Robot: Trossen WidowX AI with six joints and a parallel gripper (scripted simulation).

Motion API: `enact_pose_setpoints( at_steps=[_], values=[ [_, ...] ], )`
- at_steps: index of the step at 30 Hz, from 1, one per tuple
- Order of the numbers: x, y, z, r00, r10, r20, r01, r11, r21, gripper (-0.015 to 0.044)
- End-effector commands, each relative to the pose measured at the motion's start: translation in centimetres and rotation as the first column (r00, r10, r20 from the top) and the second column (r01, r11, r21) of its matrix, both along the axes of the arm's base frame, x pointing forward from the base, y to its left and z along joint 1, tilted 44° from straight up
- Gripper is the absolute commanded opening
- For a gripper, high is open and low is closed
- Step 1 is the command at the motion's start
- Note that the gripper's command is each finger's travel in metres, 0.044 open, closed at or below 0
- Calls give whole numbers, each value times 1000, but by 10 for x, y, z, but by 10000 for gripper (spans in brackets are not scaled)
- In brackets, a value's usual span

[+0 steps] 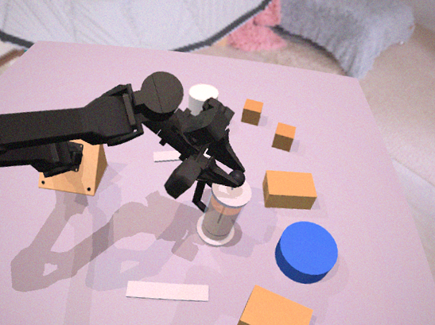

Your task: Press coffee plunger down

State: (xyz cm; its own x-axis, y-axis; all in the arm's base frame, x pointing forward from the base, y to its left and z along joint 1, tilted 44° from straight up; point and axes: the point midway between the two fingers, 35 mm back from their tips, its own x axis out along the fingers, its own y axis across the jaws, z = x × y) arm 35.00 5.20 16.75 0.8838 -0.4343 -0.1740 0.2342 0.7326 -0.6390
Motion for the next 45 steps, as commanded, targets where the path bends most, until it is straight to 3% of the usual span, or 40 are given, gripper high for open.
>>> enact_pose_setpoints(
  at_steps=[1, 13, 25, 31, 38, 45],
  values=[
    [0, -3, -4, 1000, -14, -15, 14, 1000, -14, 119],
    [0, 0, 0, 1000, -1, -1, 1, 1000, -1, 119],
    [0, 0, 0, 1000, -1, -1, 1, 1000, -1, 434],
    [-2, 9, 7, 1000, -3, -8, 3, 1000, 1, 440],
    [-26, 49, 55, 1000, -13, -20, 13, 1000, -12, 440],
    [-27, 50, 55, 1000, -14, -20, 13, 1000, -13, 440]
  ],
)
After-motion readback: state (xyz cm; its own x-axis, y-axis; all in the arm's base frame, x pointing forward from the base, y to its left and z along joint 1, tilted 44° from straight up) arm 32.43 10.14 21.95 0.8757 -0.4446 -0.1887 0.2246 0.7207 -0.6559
